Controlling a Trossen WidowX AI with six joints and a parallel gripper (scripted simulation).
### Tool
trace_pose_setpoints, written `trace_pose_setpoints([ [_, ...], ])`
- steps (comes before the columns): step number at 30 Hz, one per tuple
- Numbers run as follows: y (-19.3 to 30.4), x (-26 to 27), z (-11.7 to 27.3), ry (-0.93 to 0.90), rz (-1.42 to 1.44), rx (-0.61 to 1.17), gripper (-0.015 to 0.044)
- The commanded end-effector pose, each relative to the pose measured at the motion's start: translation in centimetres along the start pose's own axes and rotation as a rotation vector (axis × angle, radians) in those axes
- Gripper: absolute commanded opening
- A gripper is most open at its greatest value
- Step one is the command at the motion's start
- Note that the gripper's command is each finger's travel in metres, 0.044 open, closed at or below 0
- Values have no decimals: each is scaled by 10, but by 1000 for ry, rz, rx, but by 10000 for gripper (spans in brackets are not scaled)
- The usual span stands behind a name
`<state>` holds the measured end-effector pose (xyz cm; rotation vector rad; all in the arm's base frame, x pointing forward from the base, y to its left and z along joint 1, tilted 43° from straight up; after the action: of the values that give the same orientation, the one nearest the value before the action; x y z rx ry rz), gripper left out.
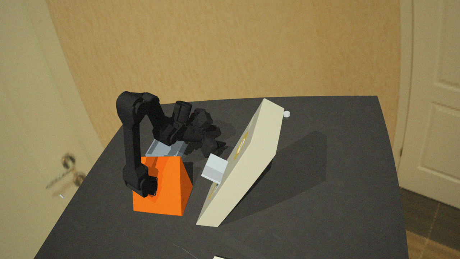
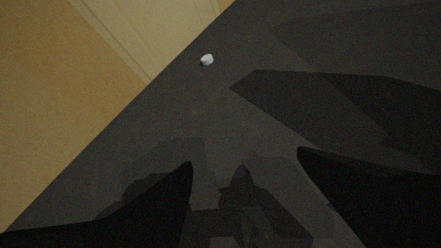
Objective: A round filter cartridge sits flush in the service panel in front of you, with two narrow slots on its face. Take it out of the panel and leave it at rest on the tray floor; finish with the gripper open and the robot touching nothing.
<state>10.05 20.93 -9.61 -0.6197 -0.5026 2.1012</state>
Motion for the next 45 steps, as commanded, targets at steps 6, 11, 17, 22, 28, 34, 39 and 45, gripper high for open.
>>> trace_pose_setpoints([
  [6, -30, 1, 7, 59, 163, -22, 243],
  [11, -83, -5, 27, 175, 443, -31, 111],
  [17, -145, -28, 69, 353, 803, 15, 110],
  [22, -186, -59, 117, 494, 1079, 105, 110],
  [28, -217, -104, 181, 633, 1384, 272, 110],
  [34, -221, -115, 195, 656, 1462, 325, 110],
  [39, -221, -115, 195, 656, 1462, 325, 110],
  [45, -223, -118, 189, 652, 1461, 326, 110],
])
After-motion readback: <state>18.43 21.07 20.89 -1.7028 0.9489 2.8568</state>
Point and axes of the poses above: the point midway between the two fingers, 35 mm back from their tips, its own z axis back along the fingers, its own x axis across the jaws, y = z × x, the point moved 8 cm from there along z, back along the fingers, and after that the axes turned 15 degrees about -z, right-handed, at the moved point
